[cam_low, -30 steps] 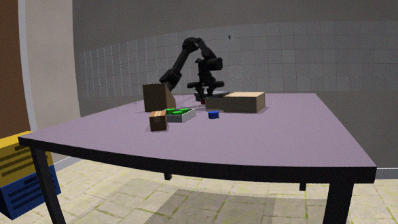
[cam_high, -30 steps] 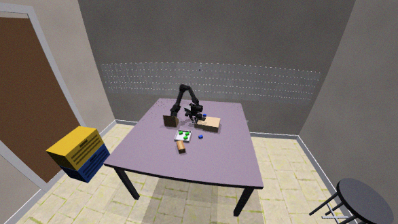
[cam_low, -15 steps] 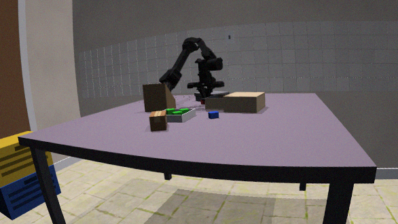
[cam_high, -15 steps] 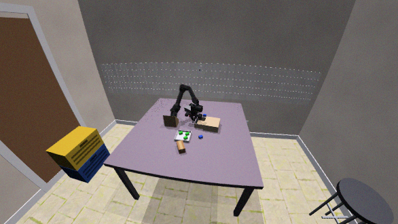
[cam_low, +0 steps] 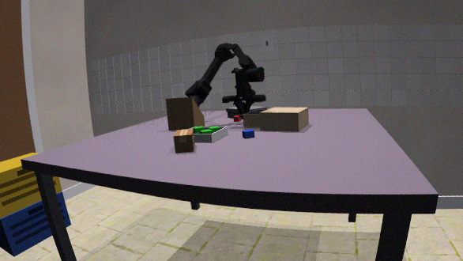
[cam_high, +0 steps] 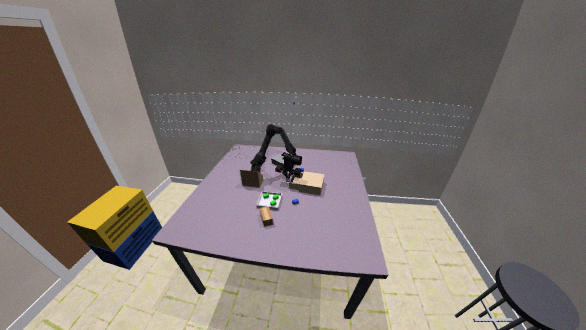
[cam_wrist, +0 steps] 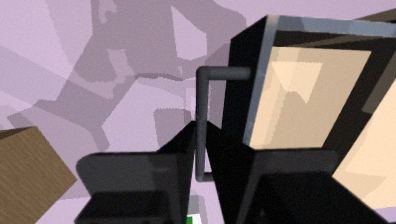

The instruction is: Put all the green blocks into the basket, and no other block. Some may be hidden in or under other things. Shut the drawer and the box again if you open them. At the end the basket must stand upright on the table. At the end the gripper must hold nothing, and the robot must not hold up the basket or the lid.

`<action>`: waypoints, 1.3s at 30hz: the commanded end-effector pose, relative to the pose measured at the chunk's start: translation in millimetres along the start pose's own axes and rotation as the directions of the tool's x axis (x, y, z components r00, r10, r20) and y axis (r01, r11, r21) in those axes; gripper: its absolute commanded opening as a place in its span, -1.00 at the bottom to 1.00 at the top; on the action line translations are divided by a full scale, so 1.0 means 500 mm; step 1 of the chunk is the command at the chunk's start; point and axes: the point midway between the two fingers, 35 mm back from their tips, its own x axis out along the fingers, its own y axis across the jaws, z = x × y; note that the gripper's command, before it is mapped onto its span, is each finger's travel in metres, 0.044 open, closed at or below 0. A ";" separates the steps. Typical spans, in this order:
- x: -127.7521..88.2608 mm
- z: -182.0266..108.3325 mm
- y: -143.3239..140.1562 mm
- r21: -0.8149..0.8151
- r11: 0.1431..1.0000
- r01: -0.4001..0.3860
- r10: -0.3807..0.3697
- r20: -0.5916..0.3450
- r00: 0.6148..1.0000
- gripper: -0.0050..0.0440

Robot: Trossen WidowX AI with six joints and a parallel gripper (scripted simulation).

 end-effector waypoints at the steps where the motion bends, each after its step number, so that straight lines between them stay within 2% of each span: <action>1: 0.003 0.000 -0.019 -0.001 1.000 -0.004 0.004 -0.001 1.000 -0.80; 11: 0.004 0.000 -0.067 -0.001 1.000 -0.004 0.004 -0.001 1.000 -0.80; 15: 0.004 0.000 -0.069 -0.001 1.000 -0.004 0.004 -0.001 1.000 -0.80; 17: 0.004 0.000 -0.073 -0.001 0.992 0.129 -0.129 -0.001 0.992 -0.80; 19: 0.004 0.000 -0.073 -0.001 0.992 0.129 -0.129 -0.001 0.992 -0.80; 22: 0.005 0.000 -0.079 -0.001 0.946 0.323 -0.323 0.000 0.946 -0.80; 23: 0.005 0.000 -0.081 -0.001 0.941 0.338 -0.338 0.000 0.941 -0.80; 39: 0.006 0.000 -0.142 -0.001 0.941 0.338 -0.338 0.000 0.941 -0.80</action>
